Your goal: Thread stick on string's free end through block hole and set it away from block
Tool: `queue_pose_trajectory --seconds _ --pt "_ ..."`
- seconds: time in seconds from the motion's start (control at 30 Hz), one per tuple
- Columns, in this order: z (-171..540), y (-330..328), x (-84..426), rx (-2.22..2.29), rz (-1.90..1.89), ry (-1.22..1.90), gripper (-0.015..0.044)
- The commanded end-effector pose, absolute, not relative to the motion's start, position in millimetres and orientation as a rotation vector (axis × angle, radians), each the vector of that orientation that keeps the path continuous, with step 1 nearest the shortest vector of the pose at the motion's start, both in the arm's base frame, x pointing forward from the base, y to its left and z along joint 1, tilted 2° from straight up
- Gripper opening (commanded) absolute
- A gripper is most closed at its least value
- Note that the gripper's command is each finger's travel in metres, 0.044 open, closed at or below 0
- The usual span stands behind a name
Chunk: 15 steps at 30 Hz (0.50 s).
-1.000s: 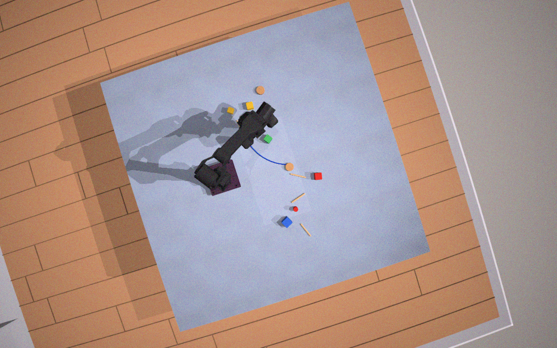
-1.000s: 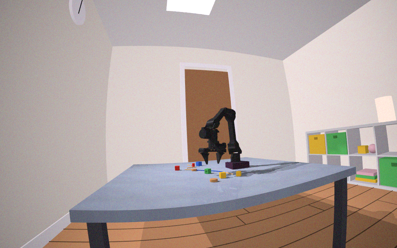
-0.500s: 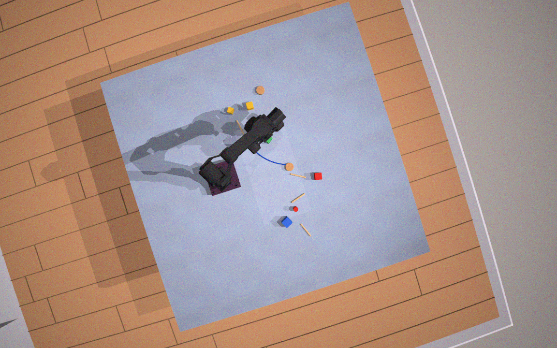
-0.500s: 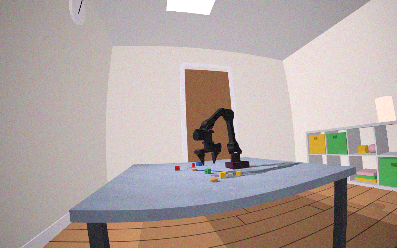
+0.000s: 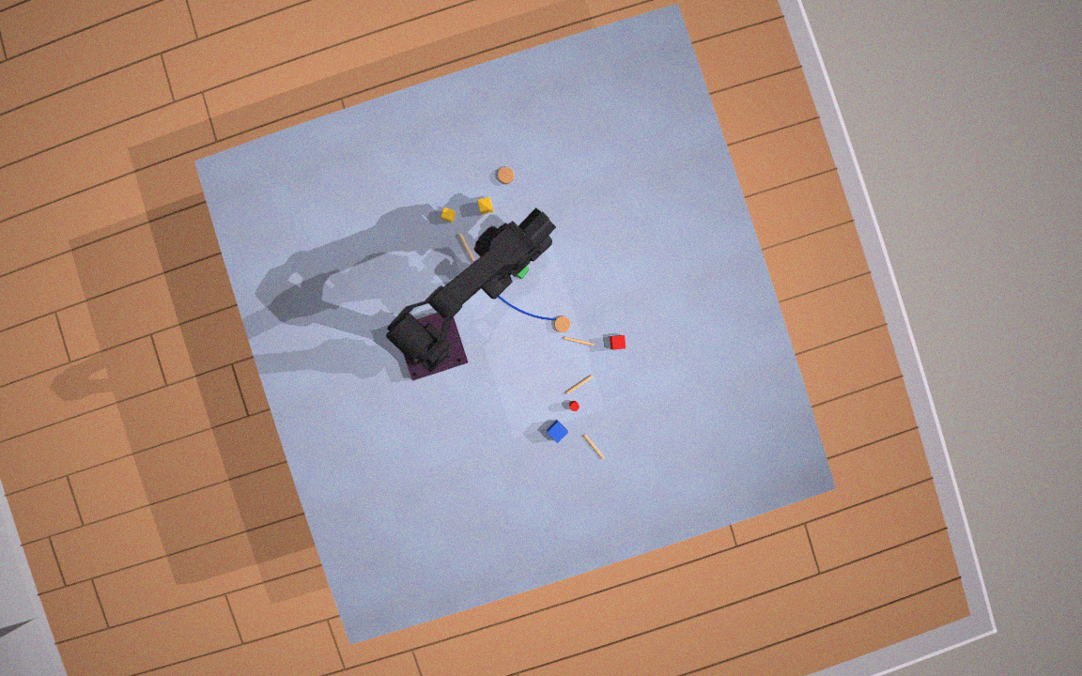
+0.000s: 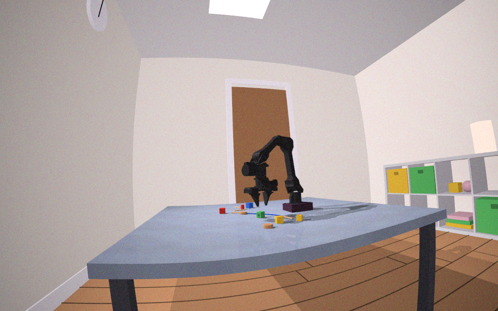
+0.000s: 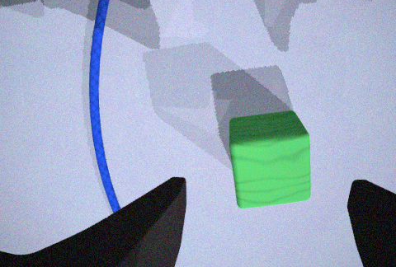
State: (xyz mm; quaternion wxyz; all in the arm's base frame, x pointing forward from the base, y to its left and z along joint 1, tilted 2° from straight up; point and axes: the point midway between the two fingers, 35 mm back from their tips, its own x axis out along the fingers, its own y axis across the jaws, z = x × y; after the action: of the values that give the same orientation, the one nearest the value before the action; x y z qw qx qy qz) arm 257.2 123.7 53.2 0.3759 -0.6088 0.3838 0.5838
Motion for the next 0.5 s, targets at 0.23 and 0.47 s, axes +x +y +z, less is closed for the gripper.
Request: queue_pose_trajectory --seconds 0.23,0.47 --pt "53.2 123.7 257.2 -1.558 1.494 0.982 0.0191" --pt "53.2 123.7 257.2 -1.558 1.494 0.982 0.0008"
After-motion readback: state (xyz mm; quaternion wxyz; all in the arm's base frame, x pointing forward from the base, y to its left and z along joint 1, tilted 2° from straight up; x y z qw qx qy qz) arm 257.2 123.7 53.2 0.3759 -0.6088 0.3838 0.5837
